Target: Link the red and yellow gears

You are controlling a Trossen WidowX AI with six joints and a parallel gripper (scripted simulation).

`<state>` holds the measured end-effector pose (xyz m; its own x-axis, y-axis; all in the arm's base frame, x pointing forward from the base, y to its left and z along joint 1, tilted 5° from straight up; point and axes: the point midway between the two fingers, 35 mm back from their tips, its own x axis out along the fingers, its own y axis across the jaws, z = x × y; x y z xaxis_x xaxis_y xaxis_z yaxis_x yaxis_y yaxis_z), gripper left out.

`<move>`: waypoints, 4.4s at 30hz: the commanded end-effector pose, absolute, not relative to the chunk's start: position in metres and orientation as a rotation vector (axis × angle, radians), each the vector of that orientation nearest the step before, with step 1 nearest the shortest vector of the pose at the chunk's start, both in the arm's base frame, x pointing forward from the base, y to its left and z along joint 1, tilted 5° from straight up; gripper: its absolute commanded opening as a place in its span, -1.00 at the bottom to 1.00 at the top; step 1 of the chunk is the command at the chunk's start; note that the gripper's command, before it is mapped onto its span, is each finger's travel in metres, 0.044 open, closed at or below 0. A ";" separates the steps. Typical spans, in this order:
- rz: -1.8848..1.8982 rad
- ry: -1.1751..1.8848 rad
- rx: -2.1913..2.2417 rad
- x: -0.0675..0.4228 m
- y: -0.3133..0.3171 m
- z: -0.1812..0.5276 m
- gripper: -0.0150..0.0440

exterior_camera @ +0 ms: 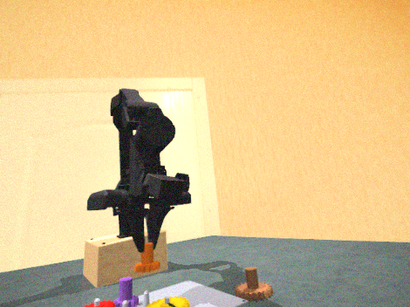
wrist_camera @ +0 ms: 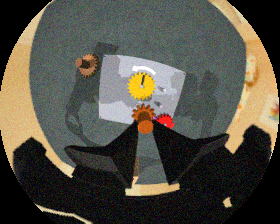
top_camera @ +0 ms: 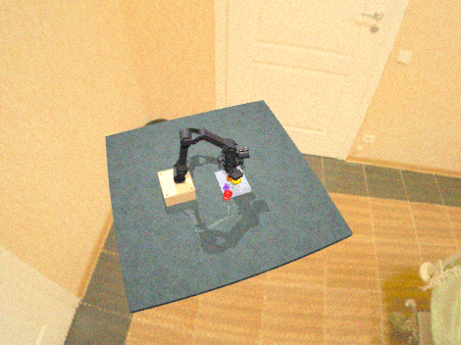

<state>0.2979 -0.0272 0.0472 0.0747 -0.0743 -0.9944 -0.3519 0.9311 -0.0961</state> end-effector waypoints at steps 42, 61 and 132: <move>0.712 1.399 -0.874 0.297 -0.030 0.040 -0.49; 0.655 1.417 -0.815 0.299 -0.032 0.013 -0.49; 0.529 1.451 -0.683 0.300 -0.032 0.009 -0.49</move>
